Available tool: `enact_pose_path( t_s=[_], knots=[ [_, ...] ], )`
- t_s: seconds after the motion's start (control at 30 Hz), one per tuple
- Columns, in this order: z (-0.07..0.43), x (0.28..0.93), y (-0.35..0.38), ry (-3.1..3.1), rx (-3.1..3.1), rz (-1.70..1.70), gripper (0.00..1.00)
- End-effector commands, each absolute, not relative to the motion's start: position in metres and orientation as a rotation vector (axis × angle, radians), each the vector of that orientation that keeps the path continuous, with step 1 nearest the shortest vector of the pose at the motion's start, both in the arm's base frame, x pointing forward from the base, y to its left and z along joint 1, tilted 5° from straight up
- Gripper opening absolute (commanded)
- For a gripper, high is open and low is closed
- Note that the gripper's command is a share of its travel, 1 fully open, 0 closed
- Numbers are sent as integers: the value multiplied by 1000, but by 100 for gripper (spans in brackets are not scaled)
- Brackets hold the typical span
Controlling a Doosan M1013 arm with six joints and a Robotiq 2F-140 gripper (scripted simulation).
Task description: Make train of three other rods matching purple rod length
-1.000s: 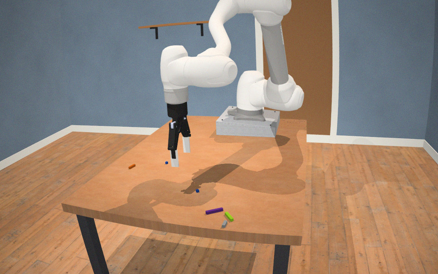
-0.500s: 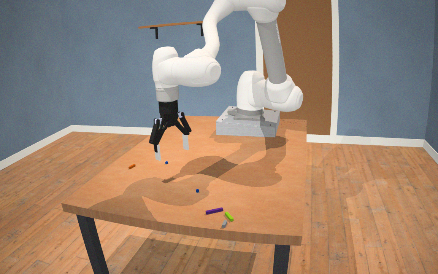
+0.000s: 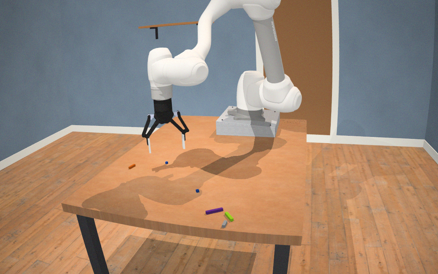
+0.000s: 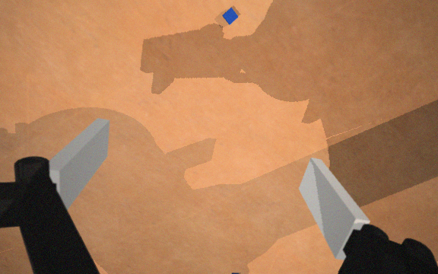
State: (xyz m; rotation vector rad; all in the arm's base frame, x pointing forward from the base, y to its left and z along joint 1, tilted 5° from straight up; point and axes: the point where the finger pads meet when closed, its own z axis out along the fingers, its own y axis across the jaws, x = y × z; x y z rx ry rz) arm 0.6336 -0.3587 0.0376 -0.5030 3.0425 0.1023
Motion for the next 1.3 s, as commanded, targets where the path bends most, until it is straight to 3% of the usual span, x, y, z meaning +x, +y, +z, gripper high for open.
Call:
enact_pose_path(
  t_s=[0.0, 0.57, 0.6, 1.27],
  knots=[
    [35, 614, -368, 3083, -248, 99, 100],
    [25, 556, -391, 3069, 497, 115, 100],
    [25, 556, -391, 3069, 497, 115, 23],
    [25, 556, -391, 3069, 497, 115, 23]
  ],
)
